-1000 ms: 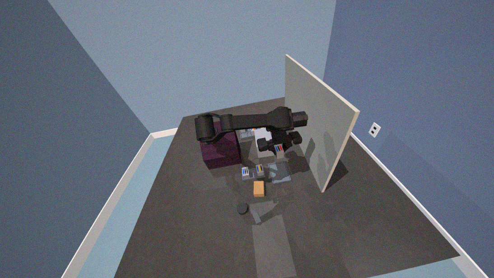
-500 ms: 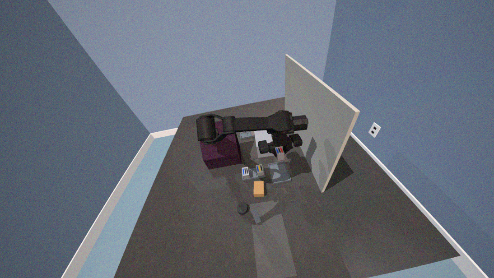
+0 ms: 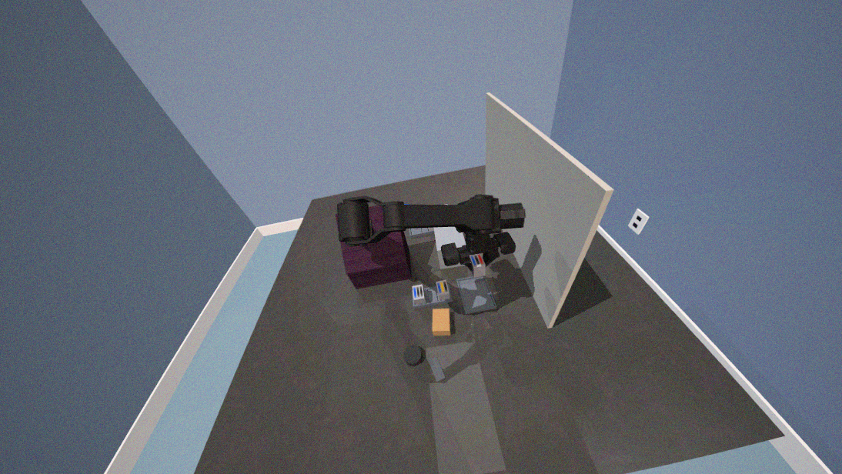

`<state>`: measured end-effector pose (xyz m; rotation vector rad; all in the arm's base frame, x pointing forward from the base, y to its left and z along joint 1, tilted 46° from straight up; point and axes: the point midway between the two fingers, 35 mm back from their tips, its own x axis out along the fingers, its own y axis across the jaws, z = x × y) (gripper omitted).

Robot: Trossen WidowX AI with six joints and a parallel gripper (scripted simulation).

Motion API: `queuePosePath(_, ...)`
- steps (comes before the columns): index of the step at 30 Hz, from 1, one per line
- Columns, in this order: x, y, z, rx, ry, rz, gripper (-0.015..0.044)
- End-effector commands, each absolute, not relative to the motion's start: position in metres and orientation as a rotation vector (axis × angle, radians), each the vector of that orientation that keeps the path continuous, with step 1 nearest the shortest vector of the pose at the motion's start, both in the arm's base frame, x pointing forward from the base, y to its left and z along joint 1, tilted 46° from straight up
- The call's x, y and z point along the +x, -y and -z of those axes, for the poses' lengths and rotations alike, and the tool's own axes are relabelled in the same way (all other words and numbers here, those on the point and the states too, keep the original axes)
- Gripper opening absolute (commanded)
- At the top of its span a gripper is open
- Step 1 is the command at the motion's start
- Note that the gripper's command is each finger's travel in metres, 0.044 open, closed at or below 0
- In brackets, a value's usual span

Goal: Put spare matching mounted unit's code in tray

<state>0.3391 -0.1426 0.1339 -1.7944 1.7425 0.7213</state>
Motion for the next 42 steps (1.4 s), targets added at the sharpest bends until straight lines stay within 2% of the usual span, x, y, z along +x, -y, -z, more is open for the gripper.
queuePosePath(1, 0.340, 0.145, -0.129, -1.798, -1.738, -0.732, 0.0000)
queuePosePath(42, 0.342, 0.176, -0.099, -1.798, -1.738, -0.731, 0.0000)
